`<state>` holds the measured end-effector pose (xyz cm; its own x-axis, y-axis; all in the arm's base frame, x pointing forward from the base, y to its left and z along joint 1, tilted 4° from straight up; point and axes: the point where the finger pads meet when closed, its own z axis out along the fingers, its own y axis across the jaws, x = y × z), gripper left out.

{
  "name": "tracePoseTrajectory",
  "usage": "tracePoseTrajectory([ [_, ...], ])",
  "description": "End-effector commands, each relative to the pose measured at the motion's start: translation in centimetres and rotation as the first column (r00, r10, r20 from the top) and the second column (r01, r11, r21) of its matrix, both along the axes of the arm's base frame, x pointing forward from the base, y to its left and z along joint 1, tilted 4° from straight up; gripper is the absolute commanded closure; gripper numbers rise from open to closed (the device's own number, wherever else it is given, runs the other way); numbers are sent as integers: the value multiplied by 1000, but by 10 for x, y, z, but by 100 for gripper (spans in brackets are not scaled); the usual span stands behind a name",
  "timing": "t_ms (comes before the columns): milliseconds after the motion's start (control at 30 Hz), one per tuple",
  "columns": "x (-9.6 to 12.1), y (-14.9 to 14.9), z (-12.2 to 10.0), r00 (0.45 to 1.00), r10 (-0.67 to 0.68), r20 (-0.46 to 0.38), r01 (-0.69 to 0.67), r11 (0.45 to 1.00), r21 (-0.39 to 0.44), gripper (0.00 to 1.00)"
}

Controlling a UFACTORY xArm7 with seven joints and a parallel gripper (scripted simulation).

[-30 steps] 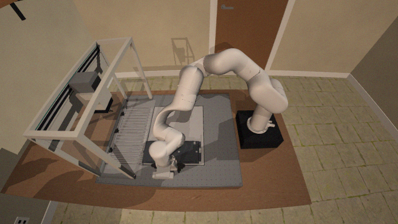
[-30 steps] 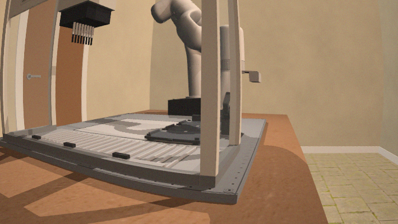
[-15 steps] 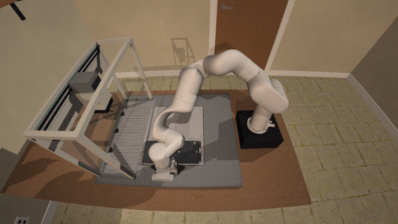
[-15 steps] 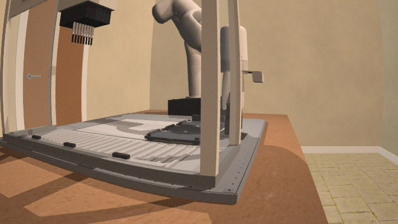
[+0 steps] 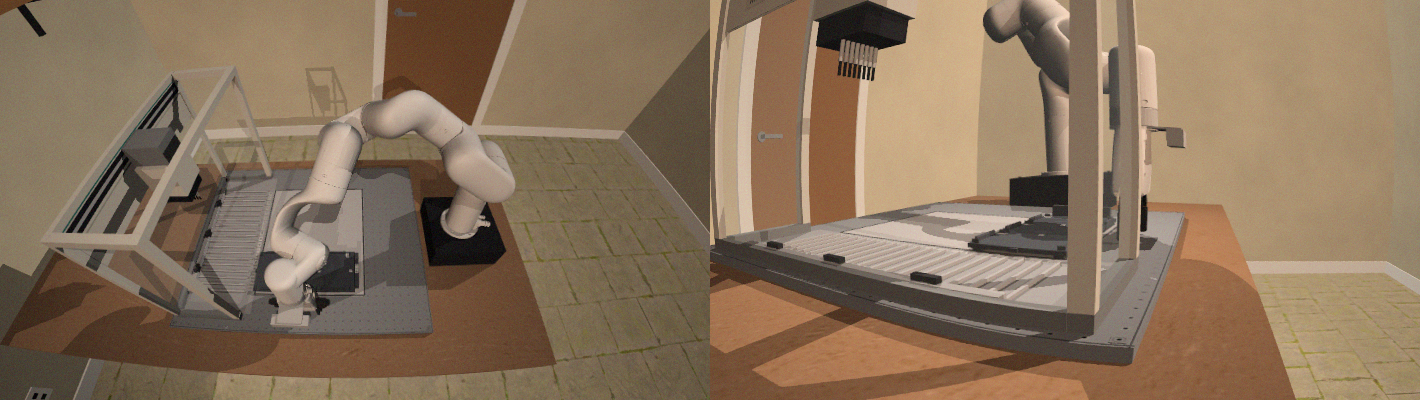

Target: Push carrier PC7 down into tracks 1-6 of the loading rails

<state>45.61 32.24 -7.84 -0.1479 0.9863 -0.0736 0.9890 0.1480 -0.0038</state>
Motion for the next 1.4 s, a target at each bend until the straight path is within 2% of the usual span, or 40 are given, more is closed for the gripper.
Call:
tracePoseTrajectory([
  [0, 1, 5, 2, 1000, 0, 4, 0, 1000, 3, 0],
  [1133, -1, 19, 1, 1000, 0, 4, 0, 1000, 3, 0],
  [1367, -1, 20, 12, 1000, 0, 4, 0, 1000, 3, 0],
])
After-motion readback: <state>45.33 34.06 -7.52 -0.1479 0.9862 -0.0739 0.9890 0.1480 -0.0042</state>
